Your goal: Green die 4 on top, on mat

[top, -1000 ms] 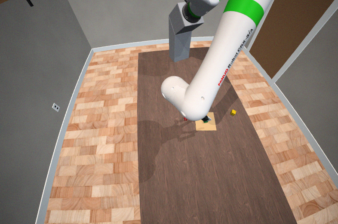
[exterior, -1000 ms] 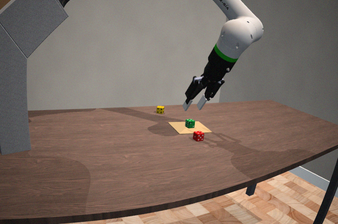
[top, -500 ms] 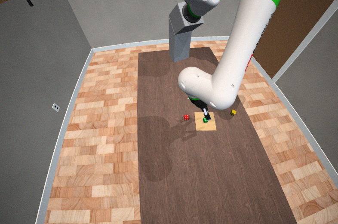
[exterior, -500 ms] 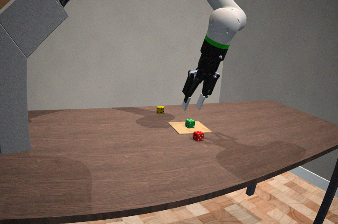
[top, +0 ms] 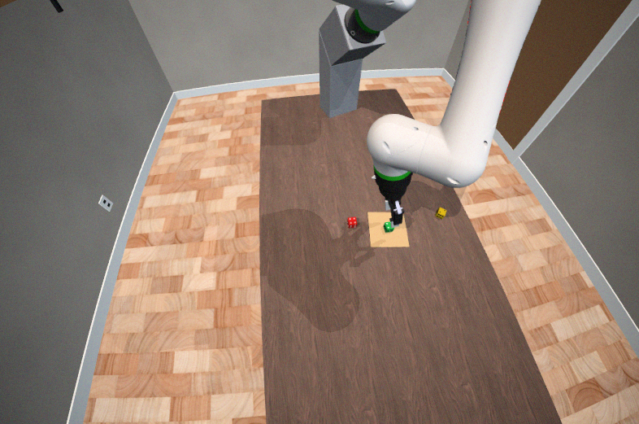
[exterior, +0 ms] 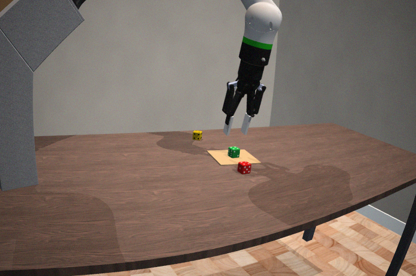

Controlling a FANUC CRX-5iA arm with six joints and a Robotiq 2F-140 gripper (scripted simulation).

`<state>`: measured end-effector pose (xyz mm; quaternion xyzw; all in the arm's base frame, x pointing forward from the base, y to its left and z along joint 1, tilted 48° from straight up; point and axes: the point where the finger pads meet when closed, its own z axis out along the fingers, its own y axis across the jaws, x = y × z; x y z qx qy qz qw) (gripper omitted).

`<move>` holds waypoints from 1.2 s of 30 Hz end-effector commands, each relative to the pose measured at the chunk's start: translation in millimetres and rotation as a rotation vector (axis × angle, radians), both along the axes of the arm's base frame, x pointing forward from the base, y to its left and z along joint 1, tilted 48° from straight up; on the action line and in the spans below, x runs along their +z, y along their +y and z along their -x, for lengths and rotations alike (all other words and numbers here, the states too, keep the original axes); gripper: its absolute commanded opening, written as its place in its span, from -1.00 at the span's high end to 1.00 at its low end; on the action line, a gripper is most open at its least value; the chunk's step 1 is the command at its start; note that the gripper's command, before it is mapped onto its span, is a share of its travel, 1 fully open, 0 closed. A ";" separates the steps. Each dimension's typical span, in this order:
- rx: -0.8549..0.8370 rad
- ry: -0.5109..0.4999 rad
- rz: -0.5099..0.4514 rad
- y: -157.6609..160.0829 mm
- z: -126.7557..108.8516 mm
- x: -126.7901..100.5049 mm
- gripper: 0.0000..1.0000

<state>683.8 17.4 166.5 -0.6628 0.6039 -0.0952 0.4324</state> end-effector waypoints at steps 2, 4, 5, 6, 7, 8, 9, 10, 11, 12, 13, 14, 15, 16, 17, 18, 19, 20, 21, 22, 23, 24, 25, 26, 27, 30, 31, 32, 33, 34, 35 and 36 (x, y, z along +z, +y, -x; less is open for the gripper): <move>-0.060 0.048 0.060 -5.3 6.4 -12.9 0.08; -0.091 0.058 0.092 -7.3 7.4 -14.8 0.08; -0.105 0.058 0.108 -7.6 7.2 -14.3 0.08; -0.119 0.056 0.122 -7.4 6.5 -12.9 0.08; -0.131 0.052 0.134 -6.6 5.5 -10.6 0.08; -0.141 0.045 0.145 -5.2 4.1 -7.7 0.08; -0.150 0.038 0.153 -3.4 2.7 -4.5 0.08; -0.156 0.030 0.160 -1.3 1.3 -1.3 0.08; -0.161 0.023 0.165 0.8 0.0 1.7 0.08; -0.161 0.023 0.165 0.8 0.0 1.7 0.08; -0.161 0.023 0.165 0.8 0.0 1.7 0.08; -0.164 0.017 0.168 2.7 -1.0 4.3 0.08; -0.166 0.012 0.171 4.3 -1.9 6.3 0.08; -0.167 0.011 0.171 6.2 -1.7 7.2 0.08; -0.167 0.011 0.171 7.4 -1.4 7.6 0.08; -0.167 0.011 0.171 7.9 -1.4 7.8 0.08; -0.167 0.011 0.171 7.9 -1.3 7.8 0.08; -0.167 0.011 0.171 7.9 -1.3 7.8 -1.00; -0.167 0.011 0.171 7.9 -1.3 7.8 -1.00; -0.167 0.011 0.171 7.9 -1.3 7.8 -1.00; -0.167 0.011 0.171 7.9 -1.3 7.8 -1.00; -0.167 0.011 0.171 7.9 -1.3 7.8 -1.00; -0.167 0.011 0.171 7.9 -1.3 7.8 -1.00; -0.167 0.011 0.171 7.9 -1.3 7.8 -1.00; -0.167 0.011 0.171 7.9 -1.3 7.8 -1.00; -0.167 0.011 0.171 7.9 -1.3 7.8 -1.00; -0.167 0.011 0.171 7.9 -1.3 7.8 -1.00; -0.167 0.011 0.171 7.9 -1.3 7.8 -1.00; -0.167 0.011 0.171 7.9 -1.3 7.8 -1.00; -0.167 0.011 0.171 7.9 -1.3 7.8 -1.00; -0.167 0.011 0.171 7.9 -1.3 7.8 -1.00; -0.167 0.011 0.171 7.9 -1.3 7.8 -1.00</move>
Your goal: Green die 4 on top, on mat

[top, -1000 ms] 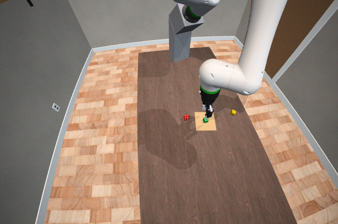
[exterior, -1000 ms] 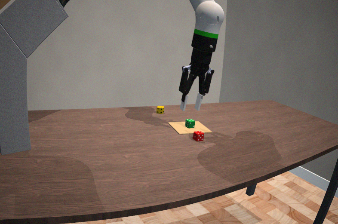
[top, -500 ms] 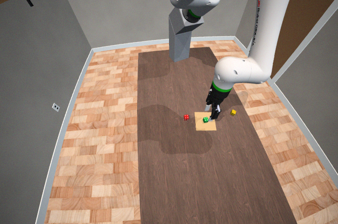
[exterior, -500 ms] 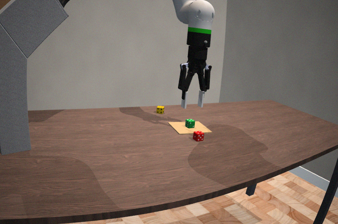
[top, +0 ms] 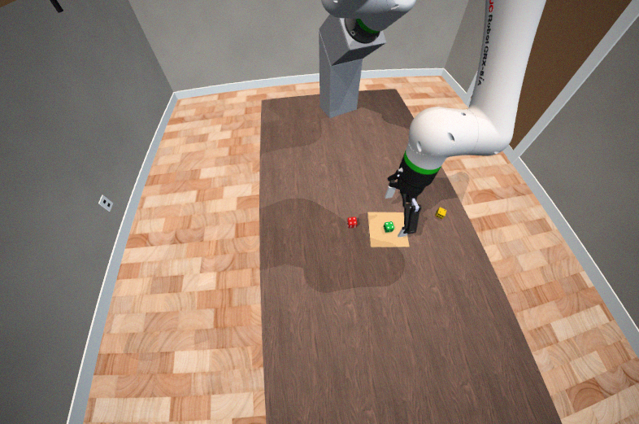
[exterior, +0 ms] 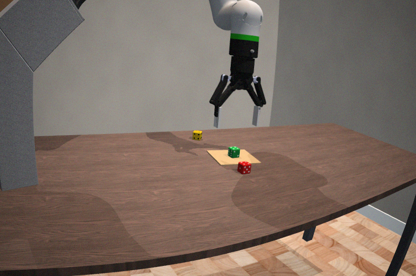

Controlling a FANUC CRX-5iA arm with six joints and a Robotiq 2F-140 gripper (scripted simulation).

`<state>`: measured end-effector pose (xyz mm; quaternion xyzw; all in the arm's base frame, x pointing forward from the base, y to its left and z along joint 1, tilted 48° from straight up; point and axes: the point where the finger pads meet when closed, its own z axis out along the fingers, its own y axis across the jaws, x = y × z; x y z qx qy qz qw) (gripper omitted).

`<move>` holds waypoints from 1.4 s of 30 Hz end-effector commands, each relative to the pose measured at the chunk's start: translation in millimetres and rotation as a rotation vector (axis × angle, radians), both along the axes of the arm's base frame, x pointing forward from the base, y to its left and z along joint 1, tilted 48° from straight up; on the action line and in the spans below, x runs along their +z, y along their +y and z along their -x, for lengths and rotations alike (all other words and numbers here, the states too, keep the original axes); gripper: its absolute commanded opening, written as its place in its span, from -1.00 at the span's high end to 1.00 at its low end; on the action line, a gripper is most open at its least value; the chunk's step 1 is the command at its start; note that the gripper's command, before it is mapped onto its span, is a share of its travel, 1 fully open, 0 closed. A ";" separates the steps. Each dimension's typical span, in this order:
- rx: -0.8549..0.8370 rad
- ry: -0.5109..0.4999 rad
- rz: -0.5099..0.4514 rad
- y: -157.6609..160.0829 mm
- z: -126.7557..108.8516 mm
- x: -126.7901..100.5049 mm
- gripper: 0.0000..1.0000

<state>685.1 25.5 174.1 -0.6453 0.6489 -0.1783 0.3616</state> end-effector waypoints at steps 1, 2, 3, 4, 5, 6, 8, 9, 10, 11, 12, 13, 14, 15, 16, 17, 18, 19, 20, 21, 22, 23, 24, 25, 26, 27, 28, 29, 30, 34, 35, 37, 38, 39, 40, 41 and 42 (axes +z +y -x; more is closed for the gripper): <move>0.000 0.000 0.000 -0.1 0.0 0.2 -1.00; 0.000 0.000 0.000 -0.2 0.1 0.3 -1.00; 0.000 0.000 0.000 -0.3 0.4 0.6 -1.00; 0.000 0.000 0.000 -0.5 1.0 1.2 -1.00; 0.000 0.000 0.000 -0.8 2.0 2.1 -1.00; 0.000 0.000 0.000 -1.2 3.2 3.4 -1.00; 0.000 0.000 0.000 -2.5 6.9 6.9 -1.00; 0.000 0.000 0.000 -3.2 9.3 9.2 -1.00; 0.000 0.000 0.000 -3.2 9.3 9.2 -1.00; 0.000 0.000 0.000 -3.2 9.3 9.2 -1.00; 0.000 0.000 0.000 -4.1 11.9 11.7 -1.00; 0.000 0.000 0.000 -5.1 14.9 14.6 -1.00; 0.000 0.000 0.000 -6.2 18.1 17.7 -1.00; 0.000 0.000 0.000 -7.4 21.5 21.0 -1.00; 0.000 0.000 0.000 -8.6 25.1 24.4 -1.00; 0.000 0.000 0.000 -9.8 28.7 27.9 -1.00; 0.000 0.000 0.000 -11.0 32.3 31.4 -1.00; 0.000 0.000 0.000 -12.2 35.9 34.9 -1.00; 0.000 0.000 0.000 -13.4 39.4 38.2 -1.00; 0.000 0.000 0.000 -14.5 42.7 41.4 -1.00; 0.000 0.000 0.000 -15.5 45.7 44.4 -1.00; 0.000 0.000 0.000 -16.4 48.5 47.1 -1.00; 0.000 0.000 0.000 -17.3 51.0 49.4 -1.00; 0.000 0.000 0.000 -18.0 53.1 51.5 -1.00; 0.000 0.000 0.000 -18.6 54.8 53.1 -1.00; 0.000 0.000 0.000 -18.6 54.8 53.1 -1.00; 0.000 0.000 0.000 -18.6 54.8 53.1 -1.00; 0.000 0.000 0.000 -19.0 56.2 54.4 -1.00; 0.000 0.000 0.000 -19.3 57.2 55.4 -1.00; 0.000 0.000 0.000 -19.7 58.3 56.5 -1.00; 0.000 0.000 0.000 -19.7 58.3 56.5 -1.00; 0.000 0.000 0.000 -19.7 58.3 56.5 -1.00; 0.000 0.000 0.000 -19.7 58.3 56.5 -1.00; 0.000 0.000 0.000 -19.7 58.3 56.5 -1.00; 0.000 0.000 0.000 -19.7 58.3 56.5 -1.00; 0.000 0.000 0.000 -19.7 58.3 56.5 -1.00; 0.000 0.000 0.000 -19.7 58.3 56.5 -1.00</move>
